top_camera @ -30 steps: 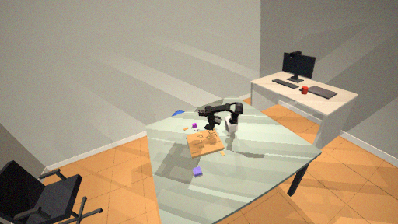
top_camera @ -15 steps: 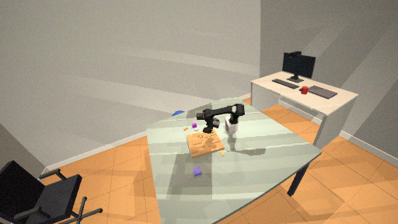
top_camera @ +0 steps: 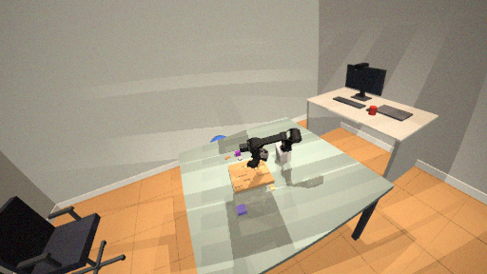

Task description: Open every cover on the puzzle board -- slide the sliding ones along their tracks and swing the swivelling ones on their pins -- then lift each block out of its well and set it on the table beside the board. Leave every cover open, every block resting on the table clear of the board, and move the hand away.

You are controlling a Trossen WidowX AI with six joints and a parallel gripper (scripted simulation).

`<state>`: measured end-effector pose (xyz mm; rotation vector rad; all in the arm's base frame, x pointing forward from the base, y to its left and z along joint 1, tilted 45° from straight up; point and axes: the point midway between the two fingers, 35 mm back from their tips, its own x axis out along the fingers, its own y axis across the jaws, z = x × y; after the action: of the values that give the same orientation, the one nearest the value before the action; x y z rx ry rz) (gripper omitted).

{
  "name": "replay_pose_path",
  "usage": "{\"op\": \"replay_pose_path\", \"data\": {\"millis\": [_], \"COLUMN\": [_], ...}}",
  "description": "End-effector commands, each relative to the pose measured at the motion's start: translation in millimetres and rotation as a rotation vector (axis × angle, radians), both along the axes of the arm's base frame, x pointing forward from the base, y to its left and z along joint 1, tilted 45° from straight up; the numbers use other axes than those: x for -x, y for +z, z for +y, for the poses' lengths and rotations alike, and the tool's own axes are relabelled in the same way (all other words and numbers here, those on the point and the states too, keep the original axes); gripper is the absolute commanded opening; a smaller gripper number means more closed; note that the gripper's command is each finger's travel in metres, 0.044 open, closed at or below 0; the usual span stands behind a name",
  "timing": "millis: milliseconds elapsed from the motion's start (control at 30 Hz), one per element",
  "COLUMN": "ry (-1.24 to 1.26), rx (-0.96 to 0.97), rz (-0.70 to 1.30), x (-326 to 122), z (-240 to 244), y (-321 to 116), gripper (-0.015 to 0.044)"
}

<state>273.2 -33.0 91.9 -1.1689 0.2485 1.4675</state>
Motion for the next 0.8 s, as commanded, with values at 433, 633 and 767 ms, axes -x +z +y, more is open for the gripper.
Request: {"op": "replay_pose_path", "data": {"millis": [433,633,767], "ry": [-0.005,-0.005,-0.004], "rx": [-0.003,-0.01,-0.016], "rz": [-0.019,-0.023,-0.026], "x": [-27.9,-34.4,-37.9], "z": [34.4,49.0,59.3], "y": [41.9,56.7,66.8], "gripper": [0.008,0.008,0.008]}}
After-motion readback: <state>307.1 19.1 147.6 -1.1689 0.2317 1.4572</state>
